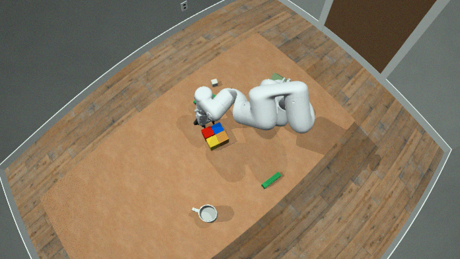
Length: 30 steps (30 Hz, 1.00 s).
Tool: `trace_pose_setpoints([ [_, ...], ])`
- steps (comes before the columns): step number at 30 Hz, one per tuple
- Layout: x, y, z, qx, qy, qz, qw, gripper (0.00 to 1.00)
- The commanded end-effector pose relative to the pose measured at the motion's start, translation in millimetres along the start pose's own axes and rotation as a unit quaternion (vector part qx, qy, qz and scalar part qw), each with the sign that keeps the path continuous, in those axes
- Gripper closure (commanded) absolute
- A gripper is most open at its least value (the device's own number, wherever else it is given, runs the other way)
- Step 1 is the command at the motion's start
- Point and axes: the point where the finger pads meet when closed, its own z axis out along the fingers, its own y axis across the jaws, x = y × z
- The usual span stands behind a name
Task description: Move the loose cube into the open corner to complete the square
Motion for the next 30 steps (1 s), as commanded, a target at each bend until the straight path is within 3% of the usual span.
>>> trace_pose_setpoints([
  [1, 0.0, -1.0, -0.8, 0.001, 0.0, 0.0, 1.0, 0.53],
  [30, -4.5, -1.0, -0.8, 0.001, 0.0, 0.0, 1.0, 0.53],
])
